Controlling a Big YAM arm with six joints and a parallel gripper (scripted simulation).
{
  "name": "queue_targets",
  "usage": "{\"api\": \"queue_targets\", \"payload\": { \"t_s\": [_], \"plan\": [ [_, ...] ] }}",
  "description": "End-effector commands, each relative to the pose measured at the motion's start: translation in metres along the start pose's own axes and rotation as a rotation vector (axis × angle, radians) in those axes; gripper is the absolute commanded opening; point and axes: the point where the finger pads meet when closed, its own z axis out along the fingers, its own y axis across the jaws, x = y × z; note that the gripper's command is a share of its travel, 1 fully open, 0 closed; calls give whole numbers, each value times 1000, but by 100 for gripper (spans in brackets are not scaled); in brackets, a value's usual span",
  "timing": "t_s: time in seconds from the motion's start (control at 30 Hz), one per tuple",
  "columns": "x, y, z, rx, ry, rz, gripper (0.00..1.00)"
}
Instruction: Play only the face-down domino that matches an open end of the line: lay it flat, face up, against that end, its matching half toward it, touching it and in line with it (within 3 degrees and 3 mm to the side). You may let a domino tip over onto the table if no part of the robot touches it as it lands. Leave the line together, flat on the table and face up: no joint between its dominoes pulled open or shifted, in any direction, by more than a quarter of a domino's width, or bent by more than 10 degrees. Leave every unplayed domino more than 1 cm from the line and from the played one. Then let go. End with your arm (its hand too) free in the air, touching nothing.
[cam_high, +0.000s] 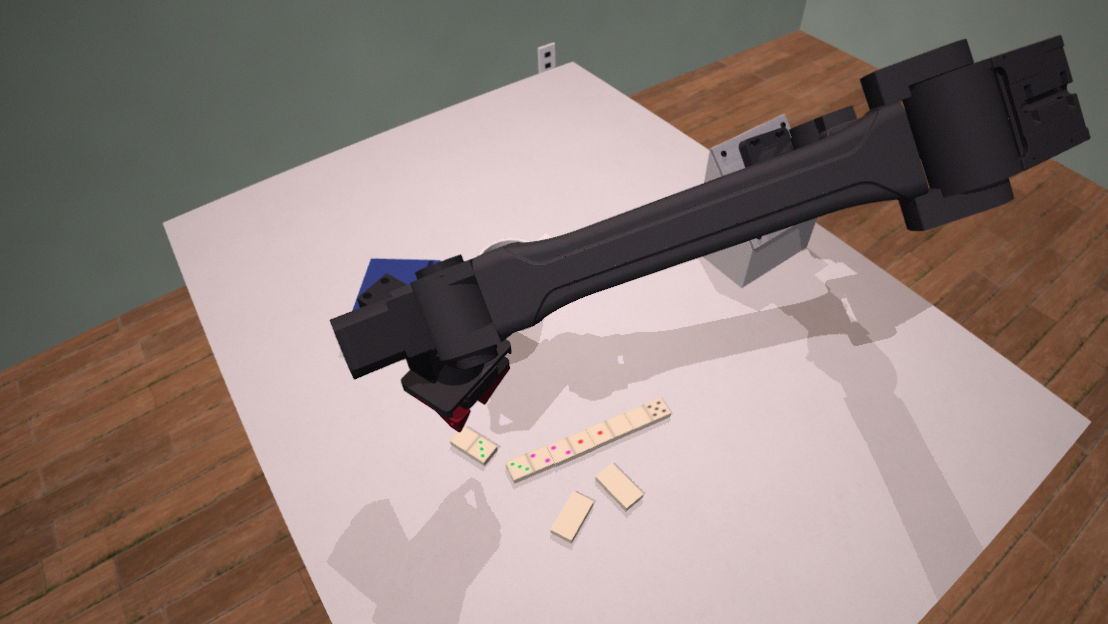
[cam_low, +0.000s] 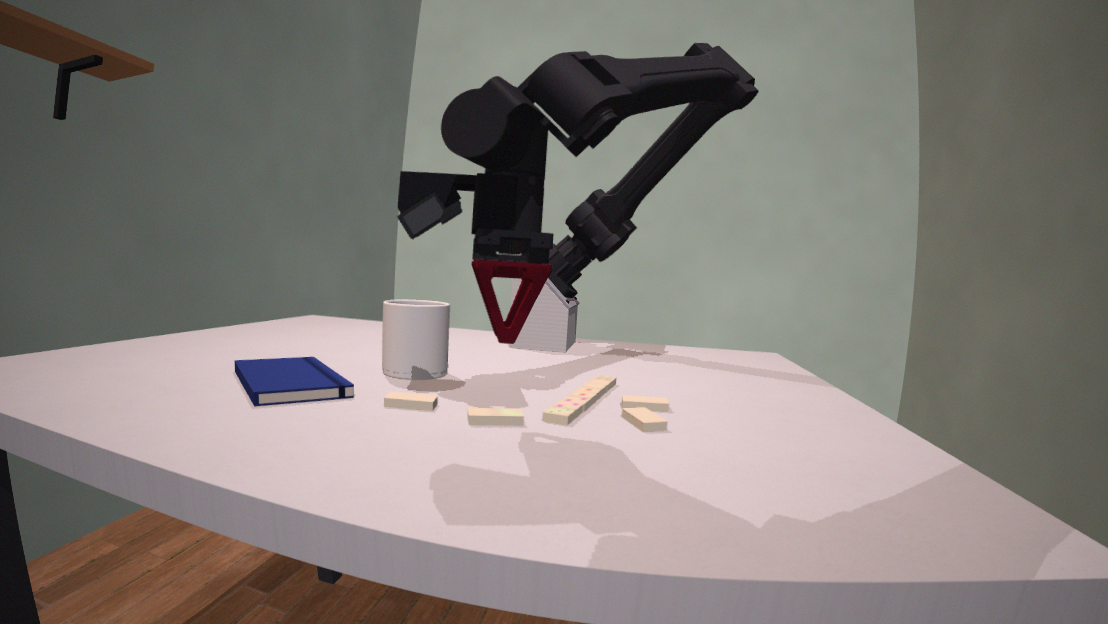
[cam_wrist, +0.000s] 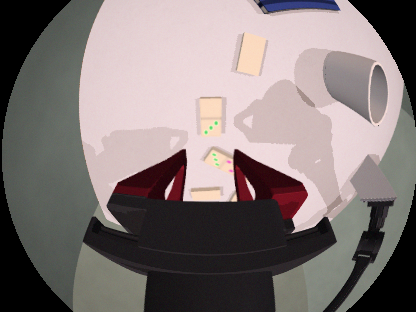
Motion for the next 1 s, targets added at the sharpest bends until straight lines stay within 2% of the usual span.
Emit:
{"api": "queue_targets", "payload": {
  "t_s": [0.0, 0.23, 0.5, 0.8, 0.97],
  "plan": [
    [1, 5, 5, -13, -5, -11, 43],
    [3, 9, 29, -26, -8, -40, 43],
    [6, 8, 28, -22, -8, -50, 43],
    [-4, 5, 55, -18, -3, -13, 43],
    [-4, 5, 55, -18, -3, -13, 43]
  ]
}}
